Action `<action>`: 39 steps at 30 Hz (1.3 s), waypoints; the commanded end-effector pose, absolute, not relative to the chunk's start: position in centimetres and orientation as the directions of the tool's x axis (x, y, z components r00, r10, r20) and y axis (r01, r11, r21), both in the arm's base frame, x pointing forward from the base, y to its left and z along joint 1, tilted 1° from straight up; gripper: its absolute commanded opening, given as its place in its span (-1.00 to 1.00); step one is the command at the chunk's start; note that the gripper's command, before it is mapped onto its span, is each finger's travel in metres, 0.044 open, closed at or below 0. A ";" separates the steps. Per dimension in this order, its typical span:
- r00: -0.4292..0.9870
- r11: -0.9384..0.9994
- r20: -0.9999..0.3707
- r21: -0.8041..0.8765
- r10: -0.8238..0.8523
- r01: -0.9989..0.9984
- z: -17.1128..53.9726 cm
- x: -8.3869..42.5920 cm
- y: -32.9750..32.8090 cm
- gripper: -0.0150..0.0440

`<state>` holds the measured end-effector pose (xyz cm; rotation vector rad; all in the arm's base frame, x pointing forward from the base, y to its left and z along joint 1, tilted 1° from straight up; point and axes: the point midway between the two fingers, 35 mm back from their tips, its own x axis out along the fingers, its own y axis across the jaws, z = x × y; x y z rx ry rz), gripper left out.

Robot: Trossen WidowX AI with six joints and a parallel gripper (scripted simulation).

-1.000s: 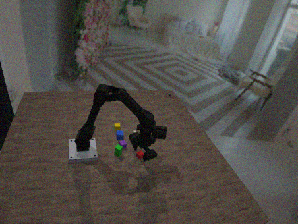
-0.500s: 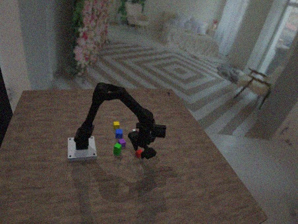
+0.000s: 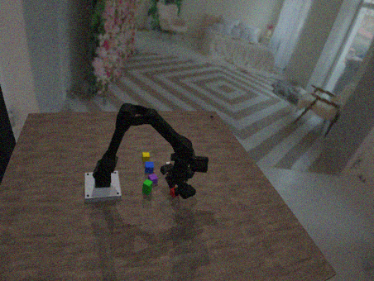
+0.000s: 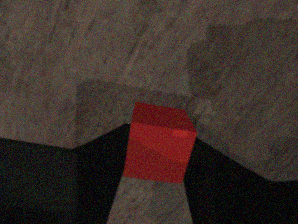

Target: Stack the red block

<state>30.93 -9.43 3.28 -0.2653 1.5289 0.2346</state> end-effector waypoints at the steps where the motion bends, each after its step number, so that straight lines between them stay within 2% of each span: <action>1: 0.039 0.951 -0.999 -0.025 -0.013 -0.309 4.6 31.1 -9.4 -0.49; 22: 0.039 0.951 -0.999 -0.025 -0.014 -0.309 14.5 30.7 -9.3 -0.49; 32: 0.039 0.951 -0.999 -0.025 -0.014 -0.309 14.9 30.5 -9.4 -0.49; 39: 0.037 0.951 -0.999 -0.024 -0.013 -0.309 15.2 27.8 -8.5 -0.49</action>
